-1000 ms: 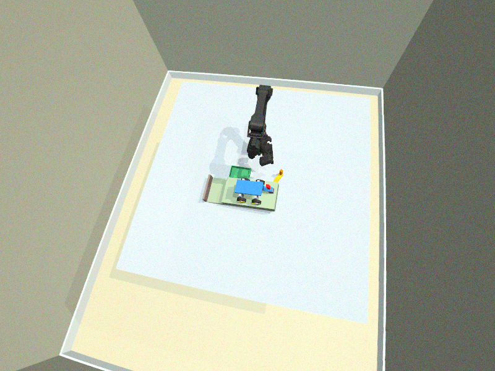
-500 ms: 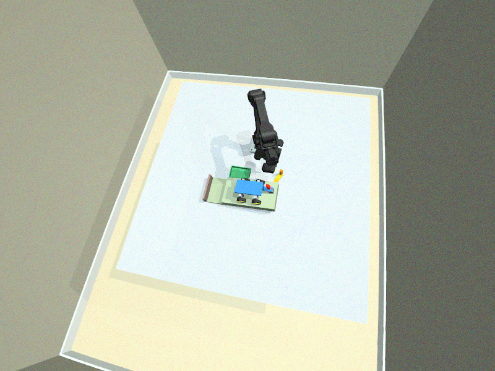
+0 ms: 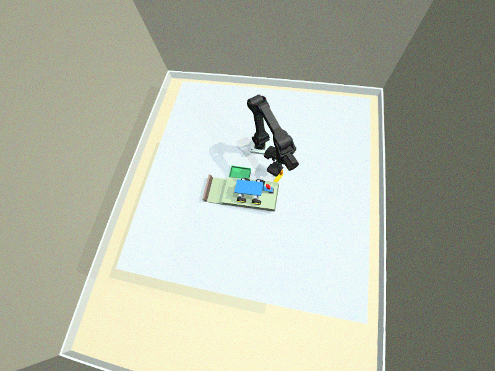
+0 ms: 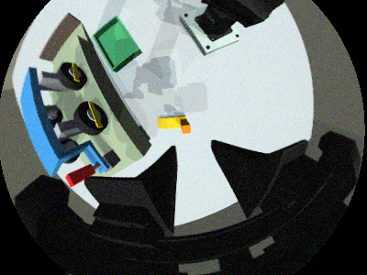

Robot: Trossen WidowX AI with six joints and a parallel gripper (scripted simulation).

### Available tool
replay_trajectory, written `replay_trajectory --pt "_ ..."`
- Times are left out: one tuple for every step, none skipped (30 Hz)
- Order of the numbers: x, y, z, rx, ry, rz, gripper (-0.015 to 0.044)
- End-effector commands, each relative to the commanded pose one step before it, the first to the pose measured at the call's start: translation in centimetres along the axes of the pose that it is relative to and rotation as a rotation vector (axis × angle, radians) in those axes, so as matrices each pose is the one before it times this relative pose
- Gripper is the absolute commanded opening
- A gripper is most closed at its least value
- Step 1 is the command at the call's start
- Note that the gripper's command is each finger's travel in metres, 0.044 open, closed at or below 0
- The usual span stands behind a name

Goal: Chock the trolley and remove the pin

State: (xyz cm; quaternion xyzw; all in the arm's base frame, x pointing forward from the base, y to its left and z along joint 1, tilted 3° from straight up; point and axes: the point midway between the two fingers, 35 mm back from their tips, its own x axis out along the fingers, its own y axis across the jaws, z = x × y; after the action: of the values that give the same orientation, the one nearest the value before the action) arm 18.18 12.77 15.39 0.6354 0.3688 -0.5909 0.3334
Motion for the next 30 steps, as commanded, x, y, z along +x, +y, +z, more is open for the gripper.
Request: replay_trajectory --pt "0.071 -0.004 -0.186 0.0249 -0.01535 0.00977 0.0190" --pt "0.051 0.000 0.000 0.0000 0.00000 0.00000 0.0190" --pt "0.153 0.001 0.000 0.0000 0.00000 0.00000 0.0190" --pt "0.199 0.001 -0.003 0.0000 0.00001 0.00000 0.0190" --pt "0.312 0.000 -0.001 0.0000 0.00001 -0.00001 0.0190" --pt "0.368 -0.002 -0.003 0.0000 0.00001 -0.00001 0.0190" --pt "0.394 -0.005 0.002 0.0000 0.00000 -0.00001 0.0190" --pt "0.389 0.005 -0.023 0.0000 0.00002 -0.00001 0.0190" --pt "0.304 0.002 -0.014 0.0000 0.00001 -0.00001 0.0190" --pt "0.292 -0.001 -0.005 0.0000 0.00001 -0.00001 0.0190" --pt "0.283 -0.002 -0.002 0.0000 0.00000 -0.00001 0.0190" --pt "0.313 -0.002 0.006 0.0000 0.00000 -0.00001 0.0190" --pt "0.292 -0.003 0.009 0.0000 -0.00001 -0.00001 0.0190" --pt "0.315 0.001 0.007 0.0000 -0.00001 -0.00001 0.0190" --pt "0.291 -0.001 0.010 0.0000 -0.00001 -0.00001 0.0190" --pt "0.292 0.002 0.010 0.0000 -0.00001 -0.00001 0.0190" --pt "0.191 0.001 0.008 0.0000 -0.00001 0.00000 0.0190" --pt "0.064 0.000 0.003 0.0000 0.00000 0.00000 0.0190" --pt "0.000 0.000 0.000 0.0000 0.00000 0.00000 0.0190" --pt "0.000 0.000 0.000 0.0000 0.00000 0.00000 0.0190" --pt "0.028 0.000 -0.001 0.0000 0.00000 0.00000 0.0190" --pt "0.083 0.000 -0.003 0.0000 0.00000 0.00000 0.0190" --pt "0.105 0.000 -0.004 0.0000 0.00000 0.00000 0.0190" --pt "0.151 0.000 -0.004 0.0000 0.00000 -0.00001 0.0190" --pt "0.159 0.001 -0.006 0.0000 0.00000 0.00000 0.0190" --pt "0.161 0.000 -0.005 0.0000 0.00000 -0.00001 0.0190" --pt "0.167 0.001 -0.005 0.0000 0.00000 0.00000 0.0190" --pt "0.167 0.000 -0.004 0.0000 0.00000 -0.00001 0.0190" --pt "0.161 0.001 -0.003 0.0000 0.00000 0.00000 0.0190" --pt "0.161 0.000 -0.002 0.0000 0.00000 -0.00001 0.0190"
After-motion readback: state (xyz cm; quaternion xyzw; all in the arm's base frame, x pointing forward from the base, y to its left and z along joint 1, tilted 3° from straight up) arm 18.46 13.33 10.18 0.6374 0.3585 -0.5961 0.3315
